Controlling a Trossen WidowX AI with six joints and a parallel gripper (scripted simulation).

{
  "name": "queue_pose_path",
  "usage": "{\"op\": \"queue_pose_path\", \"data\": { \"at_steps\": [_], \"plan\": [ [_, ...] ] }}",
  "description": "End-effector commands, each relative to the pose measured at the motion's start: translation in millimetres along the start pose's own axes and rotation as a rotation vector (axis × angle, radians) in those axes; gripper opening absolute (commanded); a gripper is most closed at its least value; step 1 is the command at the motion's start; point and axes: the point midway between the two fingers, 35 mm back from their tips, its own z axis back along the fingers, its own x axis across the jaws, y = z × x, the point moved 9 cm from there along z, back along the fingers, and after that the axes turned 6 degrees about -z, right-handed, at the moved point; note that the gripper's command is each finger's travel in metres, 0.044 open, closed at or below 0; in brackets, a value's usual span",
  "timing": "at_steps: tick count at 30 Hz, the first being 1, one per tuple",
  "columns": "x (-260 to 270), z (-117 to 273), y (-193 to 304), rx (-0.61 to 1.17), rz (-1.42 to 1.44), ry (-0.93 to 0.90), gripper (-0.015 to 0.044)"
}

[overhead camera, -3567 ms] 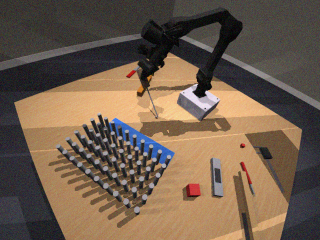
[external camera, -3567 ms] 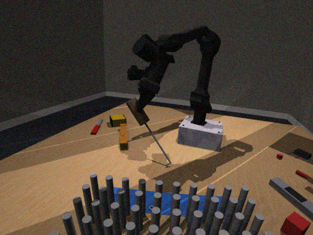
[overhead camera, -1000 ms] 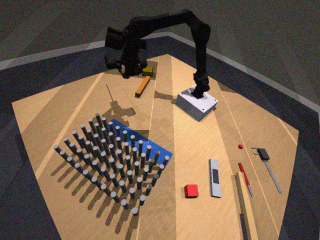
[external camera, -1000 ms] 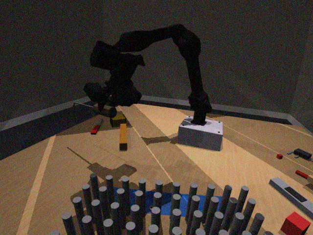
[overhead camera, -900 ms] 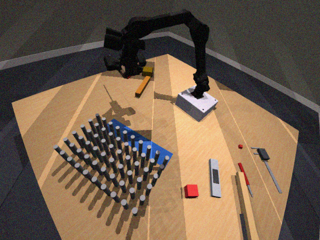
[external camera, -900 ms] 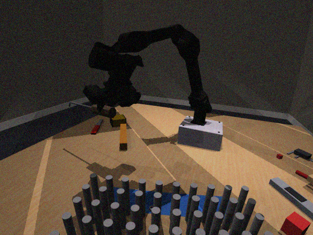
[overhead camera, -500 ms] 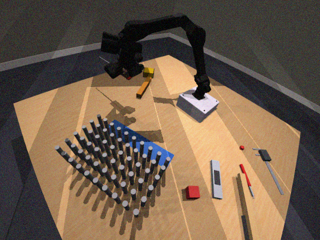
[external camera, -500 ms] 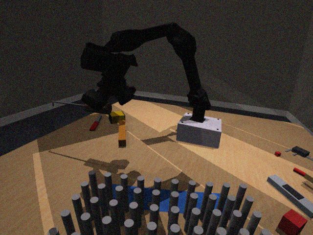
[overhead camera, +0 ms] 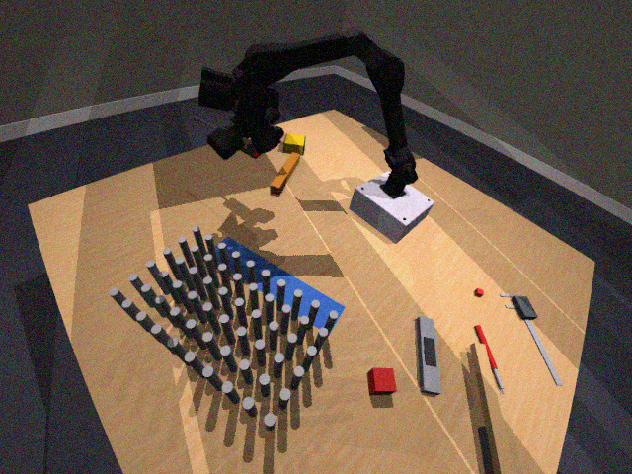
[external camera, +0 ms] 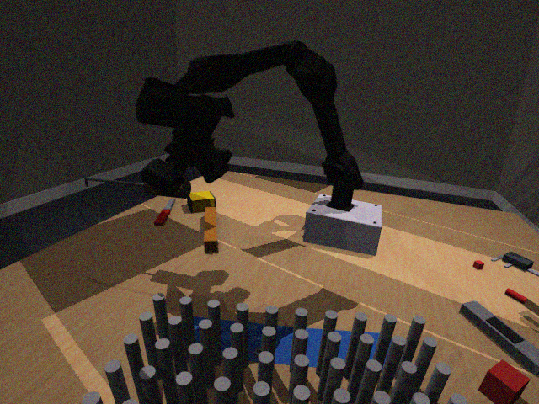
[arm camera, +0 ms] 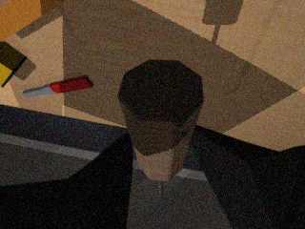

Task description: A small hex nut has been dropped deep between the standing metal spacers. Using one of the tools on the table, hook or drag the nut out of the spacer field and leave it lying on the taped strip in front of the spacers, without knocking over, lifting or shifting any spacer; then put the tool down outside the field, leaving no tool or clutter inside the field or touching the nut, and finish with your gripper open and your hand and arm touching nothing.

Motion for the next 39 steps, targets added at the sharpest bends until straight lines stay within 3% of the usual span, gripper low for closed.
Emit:
{"op": "queue_pose_path", "data": {
  "at_steps": [1, 39],
  "plan": [
    [-2, -5, -2, 0.007, 0.004, -0.005, 0.0],
    [-17, -42, -23, 0.007, 0.004, -0.005, 0.0]
  ]
}}
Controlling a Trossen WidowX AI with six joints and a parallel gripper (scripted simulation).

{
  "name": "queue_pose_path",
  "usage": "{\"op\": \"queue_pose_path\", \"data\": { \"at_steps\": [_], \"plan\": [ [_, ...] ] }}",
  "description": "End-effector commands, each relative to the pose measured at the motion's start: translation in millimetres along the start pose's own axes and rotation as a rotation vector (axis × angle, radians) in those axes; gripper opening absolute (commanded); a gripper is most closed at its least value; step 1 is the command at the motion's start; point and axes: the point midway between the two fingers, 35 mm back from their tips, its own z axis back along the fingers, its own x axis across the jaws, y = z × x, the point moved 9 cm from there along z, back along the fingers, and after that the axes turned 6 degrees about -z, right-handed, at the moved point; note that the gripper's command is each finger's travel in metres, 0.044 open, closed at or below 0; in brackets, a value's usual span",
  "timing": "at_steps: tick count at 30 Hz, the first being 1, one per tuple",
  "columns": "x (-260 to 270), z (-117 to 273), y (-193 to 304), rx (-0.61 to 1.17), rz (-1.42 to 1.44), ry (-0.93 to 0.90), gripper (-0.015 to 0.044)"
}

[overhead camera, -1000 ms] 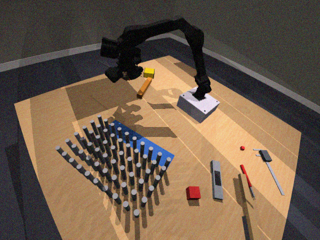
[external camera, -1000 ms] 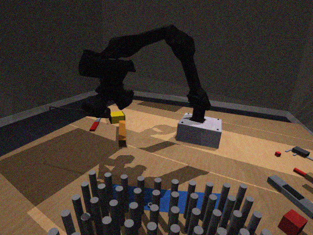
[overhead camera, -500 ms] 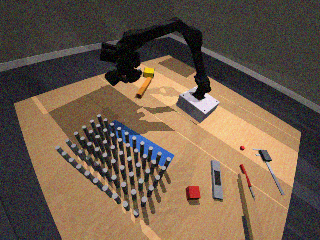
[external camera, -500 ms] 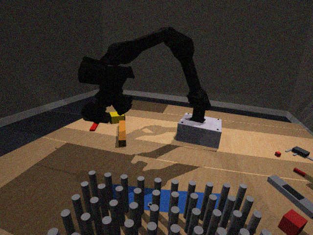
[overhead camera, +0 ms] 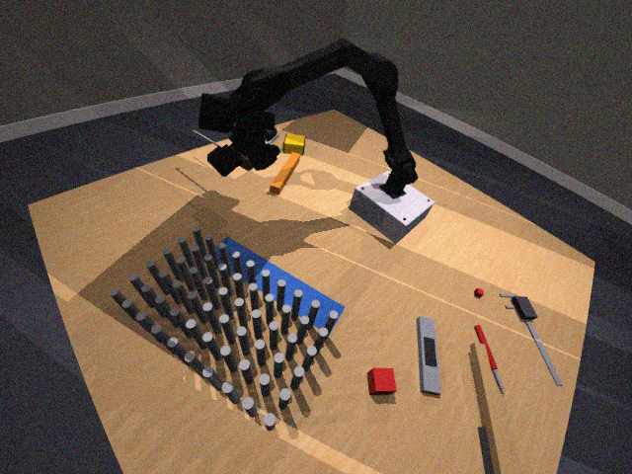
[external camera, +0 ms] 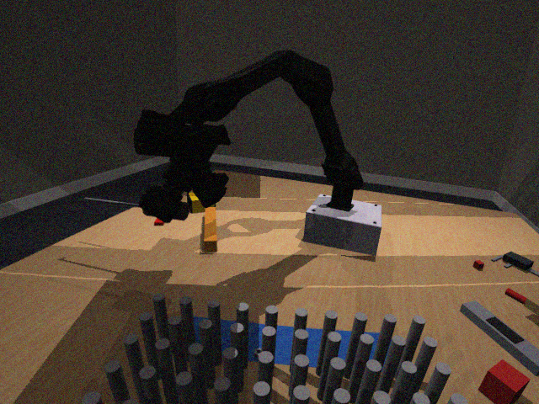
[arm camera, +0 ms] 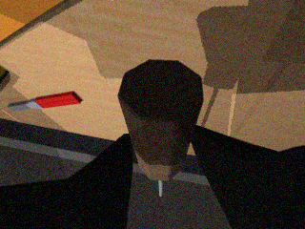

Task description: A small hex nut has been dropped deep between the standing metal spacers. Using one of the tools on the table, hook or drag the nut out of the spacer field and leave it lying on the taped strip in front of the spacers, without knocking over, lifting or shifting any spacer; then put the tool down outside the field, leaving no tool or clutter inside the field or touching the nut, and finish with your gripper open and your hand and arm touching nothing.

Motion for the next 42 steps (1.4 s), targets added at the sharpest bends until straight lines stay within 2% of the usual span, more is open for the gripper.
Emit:
{"op": "queue_pose_path", "data": {
  "at_steps": [1, 42],
  "plan": [
    [-2, -5, -2, 0.007, 0.003, -0.005, 0.0],
    [-12, -44, -29, 0.007, 0.003, -0.005, 0.0]
  ]
}}
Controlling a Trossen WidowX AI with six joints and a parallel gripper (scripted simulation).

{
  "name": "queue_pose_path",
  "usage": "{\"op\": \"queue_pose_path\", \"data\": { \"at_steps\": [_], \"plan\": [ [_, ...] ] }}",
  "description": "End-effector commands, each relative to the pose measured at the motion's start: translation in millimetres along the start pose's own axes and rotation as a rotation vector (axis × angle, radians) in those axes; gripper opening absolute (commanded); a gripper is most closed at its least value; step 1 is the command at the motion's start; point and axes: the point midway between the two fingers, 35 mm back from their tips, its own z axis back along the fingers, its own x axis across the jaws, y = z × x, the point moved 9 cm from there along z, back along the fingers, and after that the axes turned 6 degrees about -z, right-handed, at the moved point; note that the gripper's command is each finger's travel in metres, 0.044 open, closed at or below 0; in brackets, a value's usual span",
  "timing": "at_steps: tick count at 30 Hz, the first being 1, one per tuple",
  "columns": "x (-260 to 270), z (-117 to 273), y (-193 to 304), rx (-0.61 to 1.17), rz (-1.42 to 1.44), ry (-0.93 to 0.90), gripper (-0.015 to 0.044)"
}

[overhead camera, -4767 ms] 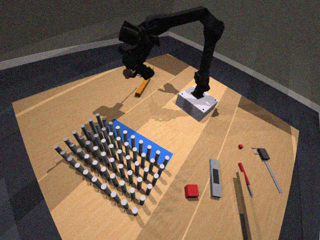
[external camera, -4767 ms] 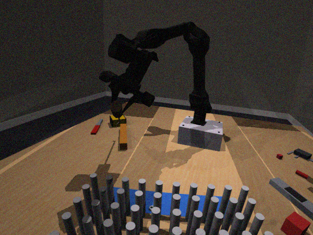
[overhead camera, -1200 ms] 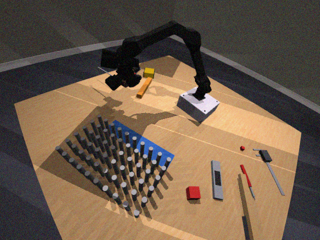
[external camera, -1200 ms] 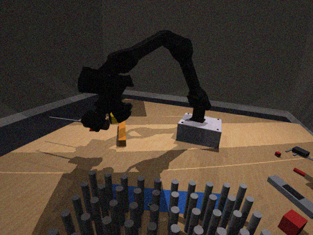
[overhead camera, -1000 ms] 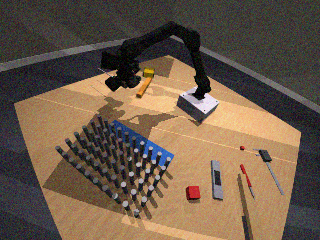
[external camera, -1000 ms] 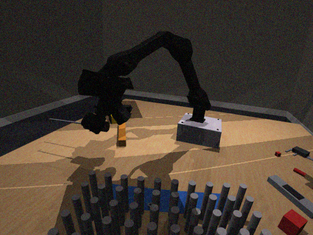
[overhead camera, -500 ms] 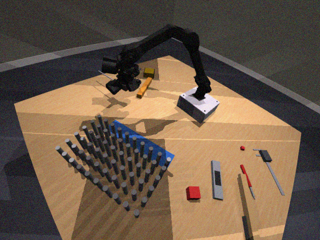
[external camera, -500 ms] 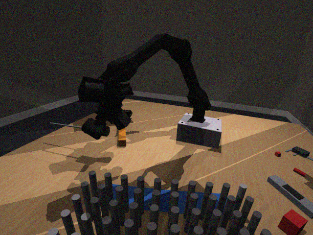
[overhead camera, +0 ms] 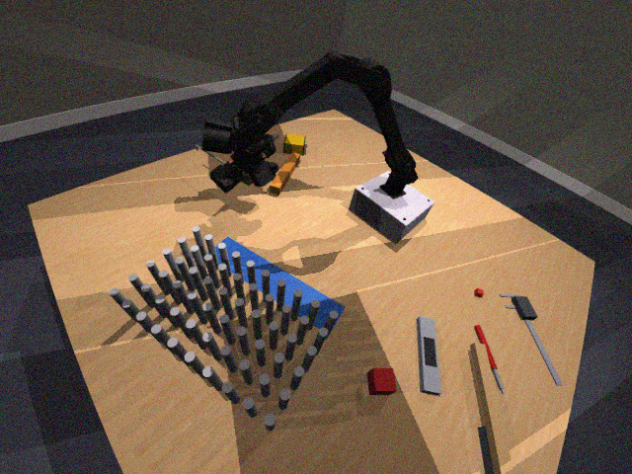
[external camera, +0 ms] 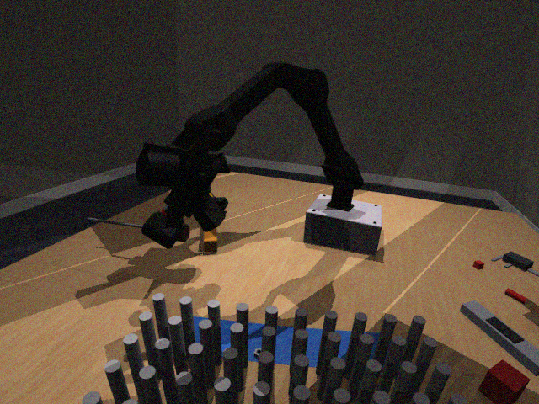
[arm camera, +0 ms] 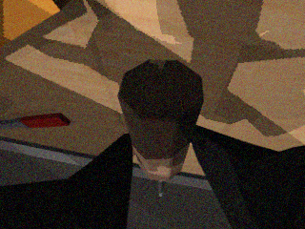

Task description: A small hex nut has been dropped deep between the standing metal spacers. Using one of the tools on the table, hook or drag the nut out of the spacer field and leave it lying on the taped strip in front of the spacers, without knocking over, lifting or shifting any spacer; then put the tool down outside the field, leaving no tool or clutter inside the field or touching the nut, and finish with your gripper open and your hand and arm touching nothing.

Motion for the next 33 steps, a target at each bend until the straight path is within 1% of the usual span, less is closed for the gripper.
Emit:
{"op": "queue_pose_path", "data": {
  "at_steps": [1, 33],
  "plan": [
    [-1, -5, -3, 0.007, 0.003, -0.005, 0.0],
    [-5, -34, -26, 0.007, 0.003, -0.005, 0.0]
  ]
}}
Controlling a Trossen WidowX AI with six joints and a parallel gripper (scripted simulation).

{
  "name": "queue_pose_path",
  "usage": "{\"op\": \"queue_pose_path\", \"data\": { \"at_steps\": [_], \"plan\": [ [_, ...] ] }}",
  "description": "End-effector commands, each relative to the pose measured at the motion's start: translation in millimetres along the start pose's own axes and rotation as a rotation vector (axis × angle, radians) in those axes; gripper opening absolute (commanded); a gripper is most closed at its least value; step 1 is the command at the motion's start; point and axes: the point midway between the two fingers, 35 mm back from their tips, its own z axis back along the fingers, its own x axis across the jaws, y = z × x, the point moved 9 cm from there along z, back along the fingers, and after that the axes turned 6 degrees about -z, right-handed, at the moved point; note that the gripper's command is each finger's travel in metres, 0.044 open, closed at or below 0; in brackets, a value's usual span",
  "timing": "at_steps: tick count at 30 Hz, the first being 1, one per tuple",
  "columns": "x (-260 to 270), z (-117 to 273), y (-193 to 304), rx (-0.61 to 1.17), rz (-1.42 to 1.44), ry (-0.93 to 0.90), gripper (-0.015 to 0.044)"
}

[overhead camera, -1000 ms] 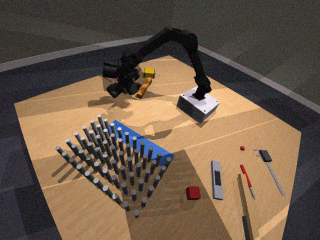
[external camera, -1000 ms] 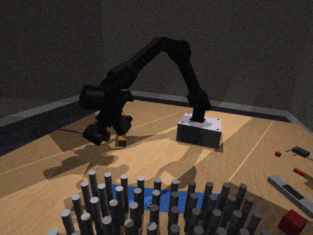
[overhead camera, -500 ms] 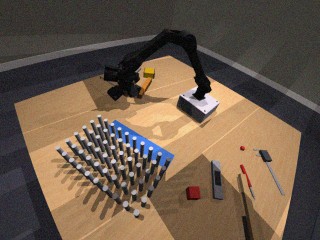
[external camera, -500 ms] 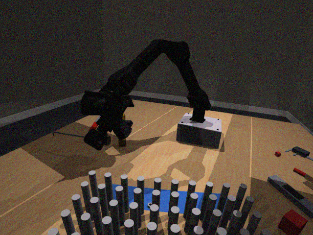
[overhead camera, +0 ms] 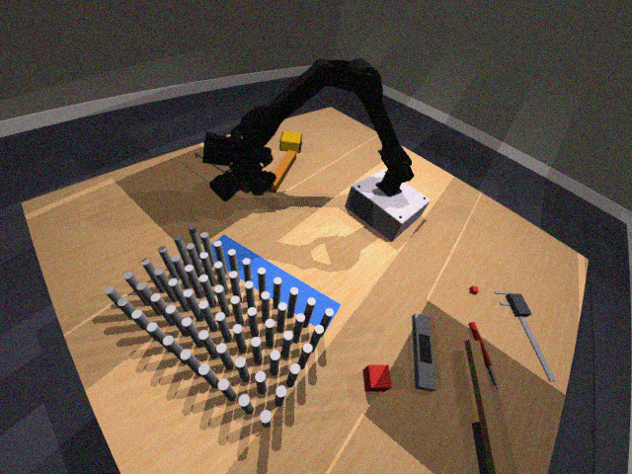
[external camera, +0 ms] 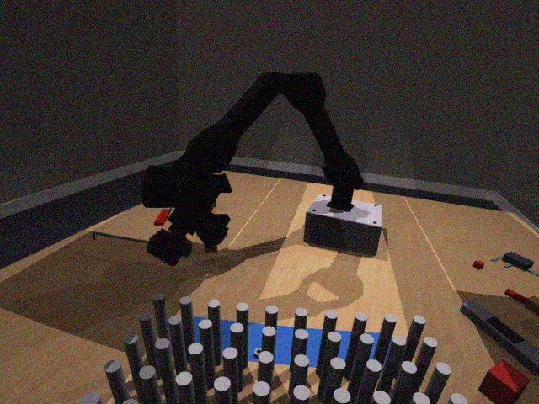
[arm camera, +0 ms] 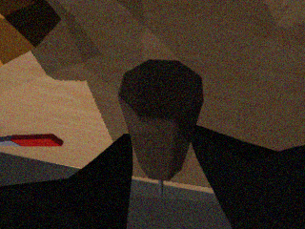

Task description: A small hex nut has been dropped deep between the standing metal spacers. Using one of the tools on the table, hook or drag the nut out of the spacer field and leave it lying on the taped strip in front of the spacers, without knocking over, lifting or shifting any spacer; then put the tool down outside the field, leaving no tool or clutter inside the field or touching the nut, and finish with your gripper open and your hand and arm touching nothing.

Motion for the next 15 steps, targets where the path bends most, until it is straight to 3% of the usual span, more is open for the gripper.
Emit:
{"op": "queue_pose_path", "data": {
  "at_steps": [1, 15],
  "plan": [
    [-1, -5, -3, 0.007, 0.003, -0.005, 0.0],
    [-1, -17, -14, 0.007, 0.003, -0.005, 0.0]
  ]
}}
